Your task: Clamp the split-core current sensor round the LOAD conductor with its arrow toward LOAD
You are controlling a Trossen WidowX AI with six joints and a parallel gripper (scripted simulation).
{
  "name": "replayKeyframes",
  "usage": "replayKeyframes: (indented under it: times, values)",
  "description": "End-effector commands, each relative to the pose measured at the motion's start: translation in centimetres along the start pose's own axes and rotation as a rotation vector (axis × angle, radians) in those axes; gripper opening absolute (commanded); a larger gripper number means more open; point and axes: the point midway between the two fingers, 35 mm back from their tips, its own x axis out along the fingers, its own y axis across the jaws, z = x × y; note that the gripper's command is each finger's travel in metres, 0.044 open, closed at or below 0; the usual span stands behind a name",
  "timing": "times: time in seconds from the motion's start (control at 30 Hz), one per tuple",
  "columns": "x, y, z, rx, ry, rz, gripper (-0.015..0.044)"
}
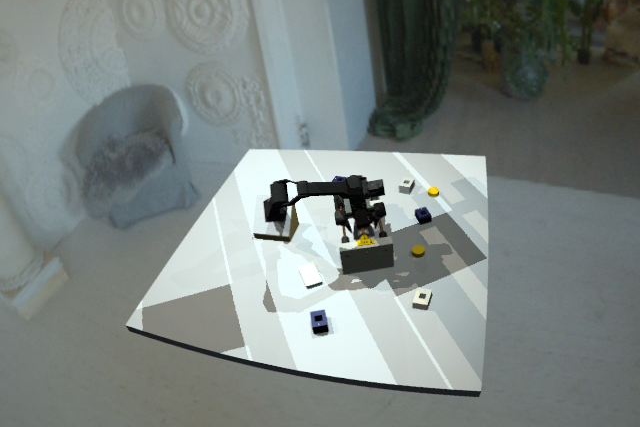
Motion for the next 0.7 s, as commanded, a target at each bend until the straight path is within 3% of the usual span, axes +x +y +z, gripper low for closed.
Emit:
replayKeyframes:
  times: [0.0, 0.33, 0.67]
  values:
    - [0.8, -0.2, 0.0, -0.007, -0.006, -0.005, 0.0440]
    - [2.1, -0.2, 0.0, -0.007, -0.007, -0.006, 0.0440]
    - [1.7, 0.0, 0.0, 0.000, -0.001, -0.001, 0.0373]
